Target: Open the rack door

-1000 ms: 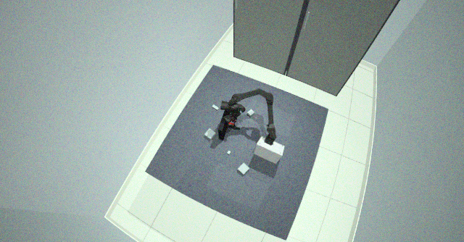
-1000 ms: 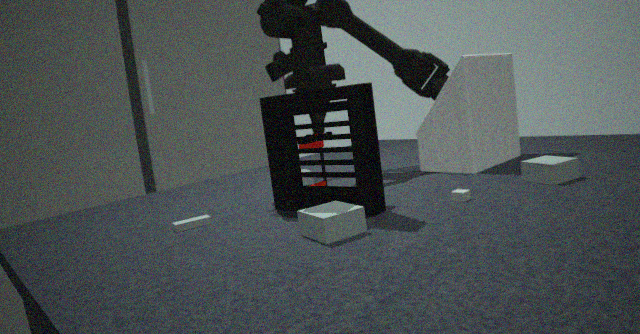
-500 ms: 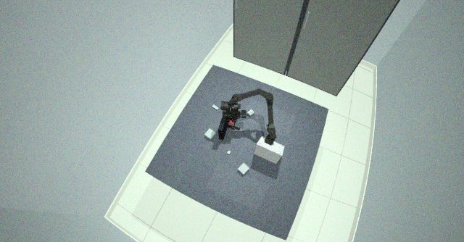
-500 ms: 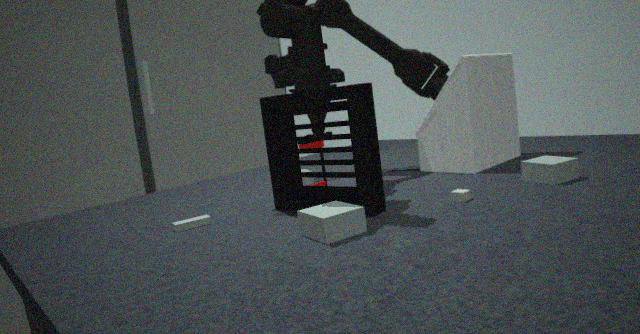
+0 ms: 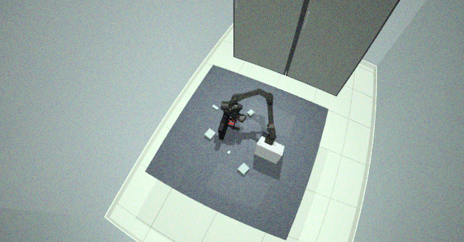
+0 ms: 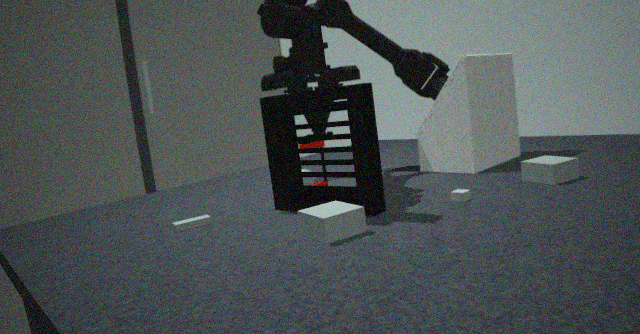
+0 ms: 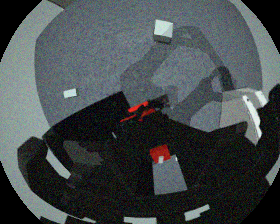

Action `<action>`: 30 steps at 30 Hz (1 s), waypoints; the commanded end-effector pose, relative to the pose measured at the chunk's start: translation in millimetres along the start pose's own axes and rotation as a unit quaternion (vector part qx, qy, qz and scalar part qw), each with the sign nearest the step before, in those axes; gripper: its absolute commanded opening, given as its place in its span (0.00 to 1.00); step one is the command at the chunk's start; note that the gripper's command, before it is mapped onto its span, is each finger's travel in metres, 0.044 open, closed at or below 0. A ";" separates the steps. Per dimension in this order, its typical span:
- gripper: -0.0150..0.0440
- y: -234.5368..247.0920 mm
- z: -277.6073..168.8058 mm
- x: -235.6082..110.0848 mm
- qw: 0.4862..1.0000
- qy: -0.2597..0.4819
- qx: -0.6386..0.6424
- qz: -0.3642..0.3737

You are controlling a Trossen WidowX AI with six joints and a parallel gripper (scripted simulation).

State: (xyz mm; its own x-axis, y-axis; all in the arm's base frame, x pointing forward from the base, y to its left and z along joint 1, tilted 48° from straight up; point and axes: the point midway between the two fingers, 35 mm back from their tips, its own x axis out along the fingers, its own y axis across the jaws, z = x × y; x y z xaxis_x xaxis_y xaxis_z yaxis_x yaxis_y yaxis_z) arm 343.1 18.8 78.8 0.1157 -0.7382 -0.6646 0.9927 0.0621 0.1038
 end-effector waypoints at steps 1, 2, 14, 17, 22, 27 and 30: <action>0.29 1.1 -0.7 -0.2 1.000 0.002 0.018 0.002; 0.29 1.1 -0.7 -0.2 1.000 0.002 0.018 0.002; 0.73 1.1 -0.7 -0.2 1.000 0.002 0.018 0.002; 0.75 1.1 -0.7 -0.2 1.000 0.002 0.002 0.002; 0.75 1.1 -0.7 -0.2 0.993 0.001 -0.117 0.002; 0.75 1.1 -0.7 -0.2 0.971 0.001 -0.239 0.003; 0.75 1.1 -0.7 -0.2 0.951 0.001 -0.311 0.003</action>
State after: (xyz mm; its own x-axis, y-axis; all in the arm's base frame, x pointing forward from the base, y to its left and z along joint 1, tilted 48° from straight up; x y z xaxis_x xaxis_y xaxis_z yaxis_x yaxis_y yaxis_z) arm 342.1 17.4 80.8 0.1134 -0.7409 -0.6620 0.8834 0.3801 -0.2741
